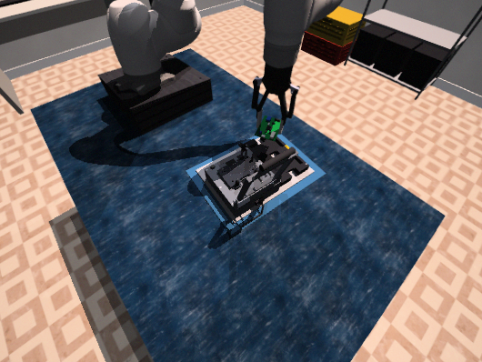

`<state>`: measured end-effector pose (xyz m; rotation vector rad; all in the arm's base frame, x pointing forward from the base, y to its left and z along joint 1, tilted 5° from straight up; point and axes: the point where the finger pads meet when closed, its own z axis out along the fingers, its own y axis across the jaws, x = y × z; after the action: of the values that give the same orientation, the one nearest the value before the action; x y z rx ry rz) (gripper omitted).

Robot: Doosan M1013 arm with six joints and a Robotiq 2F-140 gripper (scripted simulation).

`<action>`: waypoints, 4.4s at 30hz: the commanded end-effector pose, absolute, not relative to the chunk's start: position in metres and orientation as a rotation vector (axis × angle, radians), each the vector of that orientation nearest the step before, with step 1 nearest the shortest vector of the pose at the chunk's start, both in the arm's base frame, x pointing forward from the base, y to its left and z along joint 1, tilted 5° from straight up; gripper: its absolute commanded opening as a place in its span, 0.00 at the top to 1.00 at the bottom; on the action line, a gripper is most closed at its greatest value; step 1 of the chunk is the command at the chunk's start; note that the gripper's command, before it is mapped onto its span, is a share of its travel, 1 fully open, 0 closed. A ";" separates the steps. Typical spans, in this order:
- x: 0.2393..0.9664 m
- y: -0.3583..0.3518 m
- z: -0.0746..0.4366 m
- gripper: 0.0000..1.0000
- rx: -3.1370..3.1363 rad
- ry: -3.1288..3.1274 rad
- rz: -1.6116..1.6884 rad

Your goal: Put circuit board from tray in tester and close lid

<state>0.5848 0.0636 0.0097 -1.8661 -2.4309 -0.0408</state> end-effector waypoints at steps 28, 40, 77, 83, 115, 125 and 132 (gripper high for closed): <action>0.585 0.064 0.010 0.54 -1.033 -2.896 -0.080; 0.585 0.064 0.010 0.54 -0.647 -3.013 -0.093; 0.585 0.064 0.010 0.54 0.654 -3.041 -0.123; 0.585 0.064 0.010 0.54 0.858 -2.995 -0.126; 0.585 0.064 0.010 0.54 1.560 -2.720 -0.131; 0.585 0.064 0.010 0.54 1.678 -2.653 -0.132; 0.585 0.064 0.010 0.54 1.754 -2.606 -0.132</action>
<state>0.5848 0.0636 0.0097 1.7285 -2.6218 -0.1308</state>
